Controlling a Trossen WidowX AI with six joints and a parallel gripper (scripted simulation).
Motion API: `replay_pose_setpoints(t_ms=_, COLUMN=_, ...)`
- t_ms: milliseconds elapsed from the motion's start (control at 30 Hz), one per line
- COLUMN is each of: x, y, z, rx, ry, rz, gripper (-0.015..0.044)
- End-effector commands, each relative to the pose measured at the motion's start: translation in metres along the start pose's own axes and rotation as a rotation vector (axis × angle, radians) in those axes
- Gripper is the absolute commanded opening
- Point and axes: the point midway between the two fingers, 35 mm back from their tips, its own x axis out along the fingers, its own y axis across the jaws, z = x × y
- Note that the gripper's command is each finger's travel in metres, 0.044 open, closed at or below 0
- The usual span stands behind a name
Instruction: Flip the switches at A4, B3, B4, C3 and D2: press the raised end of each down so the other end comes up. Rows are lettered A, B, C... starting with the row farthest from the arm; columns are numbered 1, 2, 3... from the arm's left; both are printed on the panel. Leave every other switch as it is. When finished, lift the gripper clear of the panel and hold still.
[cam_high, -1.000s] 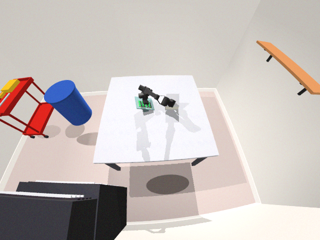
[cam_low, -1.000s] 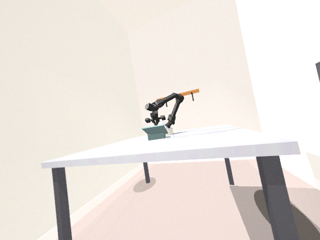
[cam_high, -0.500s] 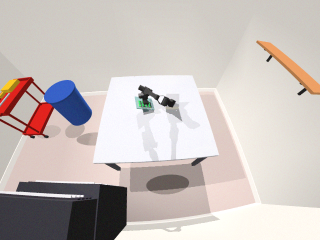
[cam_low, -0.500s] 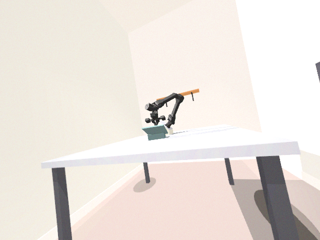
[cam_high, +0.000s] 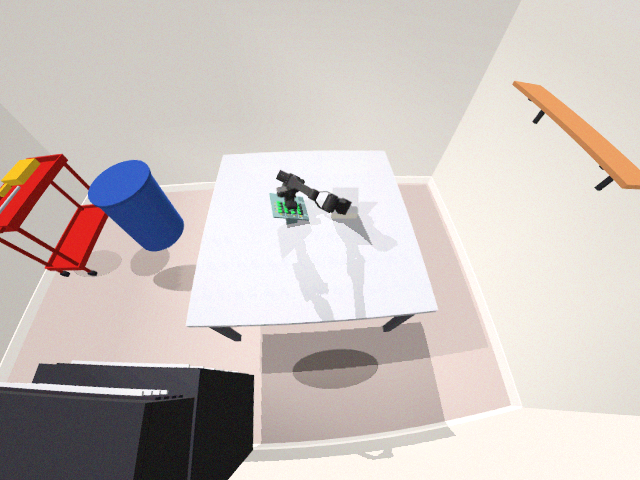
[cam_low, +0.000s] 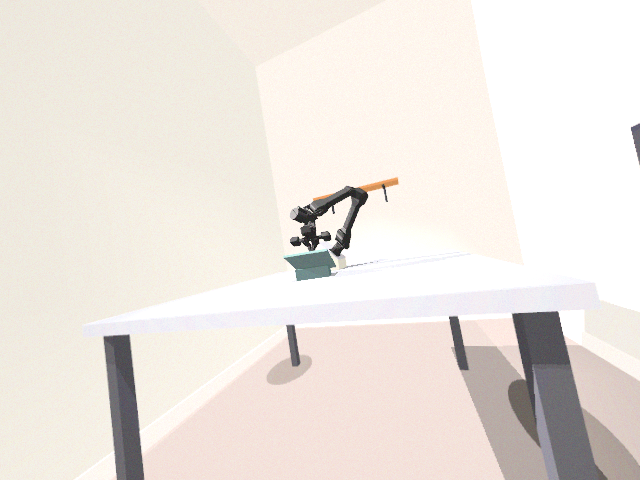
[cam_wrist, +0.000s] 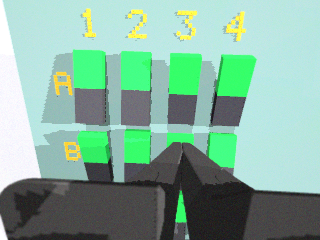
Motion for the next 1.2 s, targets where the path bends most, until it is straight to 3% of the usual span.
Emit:
replay_pose_setpoints(t_ms=0, x=0.002, y=0.001, z=0.0, rx=0.002, ry=0.002, rz=0.003, gripper=0.0)
replay_pose_setpoints(t_ms=367, x=0.003, y=0.001, z=0.0, rx=0.002, ry=0.002, rz=0.003, gripper=0.0)
replay_pose_setpoints(t_ms=600, x=-0.063, y=0.0, z=-0.003, rx=0.003, ry=-0.022, rz=0.001, gripper=0.0)
replay_pose_setpoints(t_ms=933, x=-0.06, y=-0.023, z=-0.022, rx=0.003, ry=-0.023, rz=-0.001, gripper=0.0)
replay_pose_setpoints(t_ms=1067, x=-0.029, y=-0.023, z=-0.022, rx=0.002, ry=-0.047, rz=0.0, gripper=0.0)
replay_pose_setpoints(t_ms=1167, x=-0.027, y=-0.022, z=-0.022, rx=0.002, ry=-0.049, rz=0.001, gripper=0.0)
